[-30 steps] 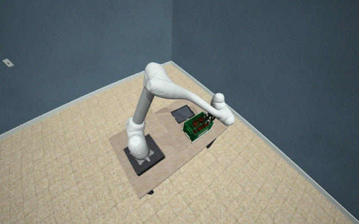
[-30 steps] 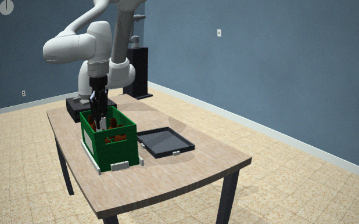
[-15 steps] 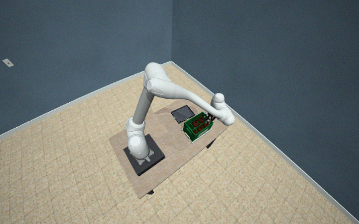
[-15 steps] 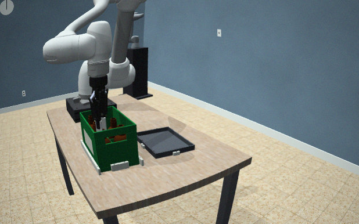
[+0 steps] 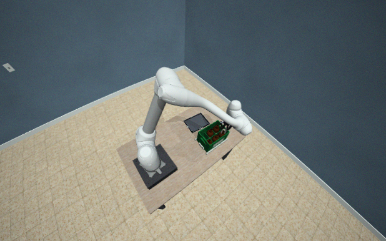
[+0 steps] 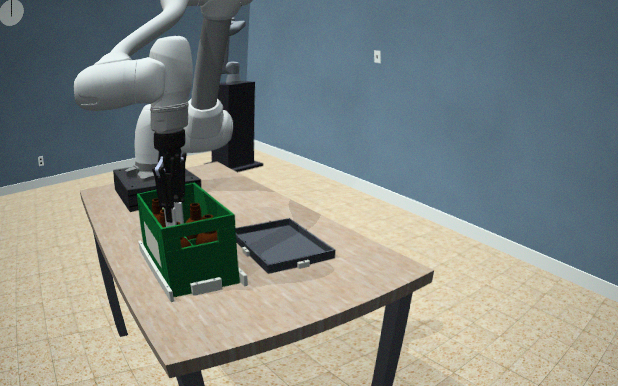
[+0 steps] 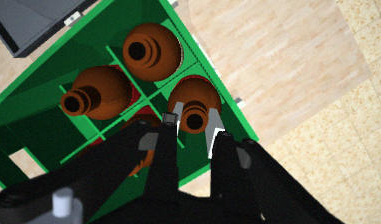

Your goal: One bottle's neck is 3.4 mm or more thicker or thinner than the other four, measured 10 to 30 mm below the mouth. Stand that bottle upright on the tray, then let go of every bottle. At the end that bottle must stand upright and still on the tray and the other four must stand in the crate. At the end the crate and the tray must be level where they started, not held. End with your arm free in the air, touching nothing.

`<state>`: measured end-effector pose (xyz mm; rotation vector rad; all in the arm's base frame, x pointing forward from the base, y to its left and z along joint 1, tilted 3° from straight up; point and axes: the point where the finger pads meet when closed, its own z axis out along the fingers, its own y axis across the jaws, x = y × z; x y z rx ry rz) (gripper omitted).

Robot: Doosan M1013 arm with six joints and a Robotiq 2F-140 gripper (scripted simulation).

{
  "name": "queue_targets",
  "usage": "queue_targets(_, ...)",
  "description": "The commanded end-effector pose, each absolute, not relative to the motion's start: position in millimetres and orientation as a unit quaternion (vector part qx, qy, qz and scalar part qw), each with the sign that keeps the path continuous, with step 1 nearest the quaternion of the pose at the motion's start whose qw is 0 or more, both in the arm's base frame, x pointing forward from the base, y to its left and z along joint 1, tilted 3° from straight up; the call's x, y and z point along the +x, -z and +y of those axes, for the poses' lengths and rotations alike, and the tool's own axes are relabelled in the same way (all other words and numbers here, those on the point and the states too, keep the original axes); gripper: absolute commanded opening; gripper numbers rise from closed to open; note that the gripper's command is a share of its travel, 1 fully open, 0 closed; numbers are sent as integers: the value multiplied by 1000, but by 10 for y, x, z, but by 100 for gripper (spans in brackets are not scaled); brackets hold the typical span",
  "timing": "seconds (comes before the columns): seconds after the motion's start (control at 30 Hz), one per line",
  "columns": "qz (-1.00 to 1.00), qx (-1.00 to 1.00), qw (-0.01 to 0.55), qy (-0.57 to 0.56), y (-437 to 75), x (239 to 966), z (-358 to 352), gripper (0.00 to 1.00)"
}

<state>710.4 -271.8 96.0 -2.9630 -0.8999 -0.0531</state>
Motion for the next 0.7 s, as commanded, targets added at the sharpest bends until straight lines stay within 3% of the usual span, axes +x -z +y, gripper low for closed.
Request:
queue_targets(0.0, -295, -955, 23, 16, -926, 7088, -2697, 0)
queue_targets(0.47, -295, -955, 23, 16, -926, 7088, -2697, 0)
queue_targets(0.5, -295, -955, 23, 16, -926, 7088, -2697, 38)
queue_targets(0.67, -295, -955, 23, 16, -926, 7088, -2697, 38)
